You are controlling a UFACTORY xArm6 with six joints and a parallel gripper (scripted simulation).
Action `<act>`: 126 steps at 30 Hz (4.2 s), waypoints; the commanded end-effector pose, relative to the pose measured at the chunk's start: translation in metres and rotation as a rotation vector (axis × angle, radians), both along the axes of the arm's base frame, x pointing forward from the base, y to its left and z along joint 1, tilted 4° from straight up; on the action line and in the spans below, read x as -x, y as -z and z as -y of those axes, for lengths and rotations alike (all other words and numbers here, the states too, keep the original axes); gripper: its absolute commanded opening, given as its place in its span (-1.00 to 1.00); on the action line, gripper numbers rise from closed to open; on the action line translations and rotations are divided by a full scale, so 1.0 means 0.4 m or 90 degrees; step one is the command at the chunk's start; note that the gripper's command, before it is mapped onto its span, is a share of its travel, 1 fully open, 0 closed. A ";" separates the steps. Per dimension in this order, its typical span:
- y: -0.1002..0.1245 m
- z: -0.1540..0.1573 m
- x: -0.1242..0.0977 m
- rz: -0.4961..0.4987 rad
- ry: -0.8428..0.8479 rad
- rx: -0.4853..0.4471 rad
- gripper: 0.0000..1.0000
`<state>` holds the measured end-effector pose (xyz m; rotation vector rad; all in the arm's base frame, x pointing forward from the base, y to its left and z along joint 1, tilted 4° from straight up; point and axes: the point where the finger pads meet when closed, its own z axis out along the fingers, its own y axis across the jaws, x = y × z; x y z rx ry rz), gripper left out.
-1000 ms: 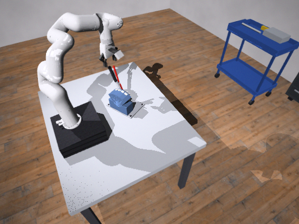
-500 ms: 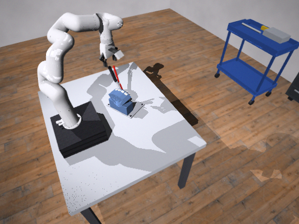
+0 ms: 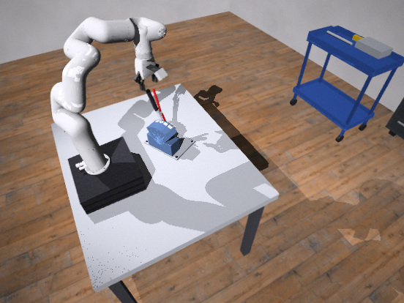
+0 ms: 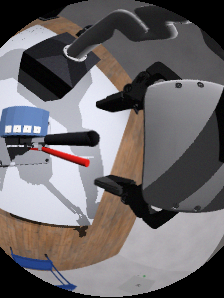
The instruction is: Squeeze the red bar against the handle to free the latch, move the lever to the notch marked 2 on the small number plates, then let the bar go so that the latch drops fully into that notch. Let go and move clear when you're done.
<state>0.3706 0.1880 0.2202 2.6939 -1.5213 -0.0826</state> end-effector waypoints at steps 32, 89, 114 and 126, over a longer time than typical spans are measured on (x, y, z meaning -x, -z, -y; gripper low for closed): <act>0.088 0.001 0.005 0.002 0.000 -0.001 0.99; 0.162 0.002 0.010 0.002 0.000 -0.001 -1.00; 0.162 0.002 0.010 0.002 0.000 -0.001 -1.00; 0.161 0.005 0.008 0.002 0.000 -0.001 -1.00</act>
